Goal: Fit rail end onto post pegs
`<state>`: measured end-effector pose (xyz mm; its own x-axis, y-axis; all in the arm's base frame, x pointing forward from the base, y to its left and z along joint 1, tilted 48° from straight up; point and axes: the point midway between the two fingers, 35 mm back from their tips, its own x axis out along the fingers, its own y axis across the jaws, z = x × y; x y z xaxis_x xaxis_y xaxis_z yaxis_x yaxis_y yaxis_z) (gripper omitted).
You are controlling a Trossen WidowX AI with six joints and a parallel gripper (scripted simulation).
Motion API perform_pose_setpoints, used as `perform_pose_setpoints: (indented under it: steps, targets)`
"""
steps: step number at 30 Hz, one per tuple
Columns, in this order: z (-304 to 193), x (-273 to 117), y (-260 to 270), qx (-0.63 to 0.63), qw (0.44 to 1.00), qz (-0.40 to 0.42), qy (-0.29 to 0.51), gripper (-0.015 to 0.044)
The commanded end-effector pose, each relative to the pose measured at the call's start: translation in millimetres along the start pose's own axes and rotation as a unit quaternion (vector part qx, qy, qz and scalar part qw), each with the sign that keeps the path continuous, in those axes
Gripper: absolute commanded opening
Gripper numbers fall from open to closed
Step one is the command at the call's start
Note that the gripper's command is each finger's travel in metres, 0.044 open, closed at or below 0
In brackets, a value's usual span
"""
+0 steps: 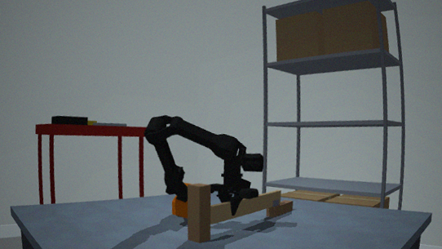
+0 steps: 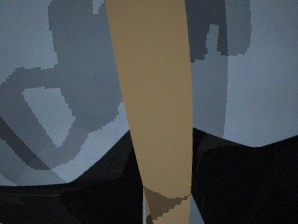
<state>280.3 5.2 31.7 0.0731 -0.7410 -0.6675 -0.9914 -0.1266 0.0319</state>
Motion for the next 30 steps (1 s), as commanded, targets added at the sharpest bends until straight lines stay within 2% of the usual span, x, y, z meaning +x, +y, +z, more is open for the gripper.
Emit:
perform_pose_setpoints:
  steps: [1,30]
  targets:
    - [-3.3,-3.0,-0.2,0.000,1.000,-0.004,-0.002,0.0000]
    - [-12.4,-2.8,-0.1,0.000,1.000,-0.004,-0.001,0.0000]
